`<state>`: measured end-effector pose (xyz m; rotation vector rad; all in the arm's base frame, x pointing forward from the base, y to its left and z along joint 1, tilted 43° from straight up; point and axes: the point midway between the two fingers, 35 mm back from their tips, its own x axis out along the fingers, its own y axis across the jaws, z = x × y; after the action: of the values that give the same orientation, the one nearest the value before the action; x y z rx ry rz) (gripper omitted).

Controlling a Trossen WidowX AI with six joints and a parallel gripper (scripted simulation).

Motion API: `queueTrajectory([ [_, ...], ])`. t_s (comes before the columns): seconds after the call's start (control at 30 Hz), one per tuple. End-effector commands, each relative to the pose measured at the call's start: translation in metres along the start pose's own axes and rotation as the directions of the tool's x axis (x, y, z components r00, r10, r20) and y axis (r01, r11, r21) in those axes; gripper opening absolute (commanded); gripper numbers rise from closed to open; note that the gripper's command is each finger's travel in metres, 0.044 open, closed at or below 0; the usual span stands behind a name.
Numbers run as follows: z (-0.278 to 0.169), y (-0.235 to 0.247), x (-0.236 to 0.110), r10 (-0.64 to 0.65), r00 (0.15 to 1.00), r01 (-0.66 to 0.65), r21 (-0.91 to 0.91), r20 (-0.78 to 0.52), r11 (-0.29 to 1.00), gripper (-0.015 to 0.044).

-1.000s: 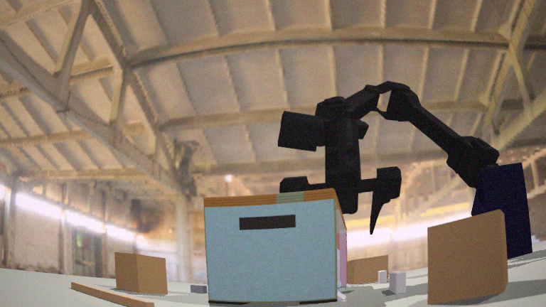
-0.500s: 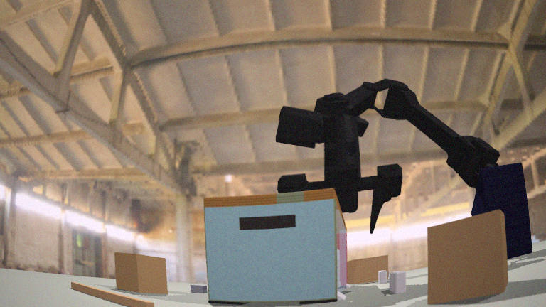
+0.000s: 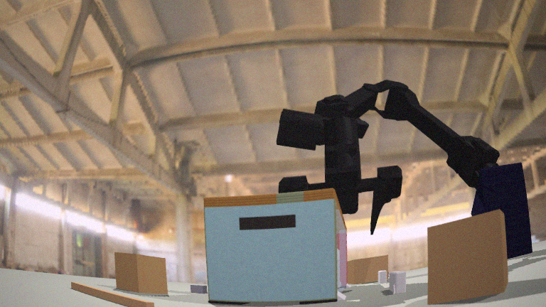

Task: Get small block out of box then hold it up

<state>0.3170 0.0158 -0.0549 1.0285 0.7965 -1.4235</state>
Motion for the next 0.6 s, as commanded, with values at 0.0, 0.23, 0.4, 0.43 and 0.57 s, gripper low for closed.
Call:
queueTrajectory([
  [0.0, -0.004, -0.001, 0.002, -0.004, 1.000, 0.004, -0.001, -0.001, 1.000, 0.0400],
  [0.23, -0.010, -0.001, 0.004, -0.004, 1.000, 0.004, -0.001, -0.001, 1.000, 0.0400],
  [0.4, -0.015, -0.001, 0.006, -0.004, 1.000, 0.004, -0.001, -0.001, 1.000, 0.0400],
  [0.43, -0.016, -0.001, 0.006, -0.004, 1.000, 0.004, -0.001, -0.001, 1.000, 0.0400],
  [0.57, -0.020, -0.001, 0.008, -0.004, 1.000, 0.004, -0.001, -0.002, 1.000, 0.0400],
])
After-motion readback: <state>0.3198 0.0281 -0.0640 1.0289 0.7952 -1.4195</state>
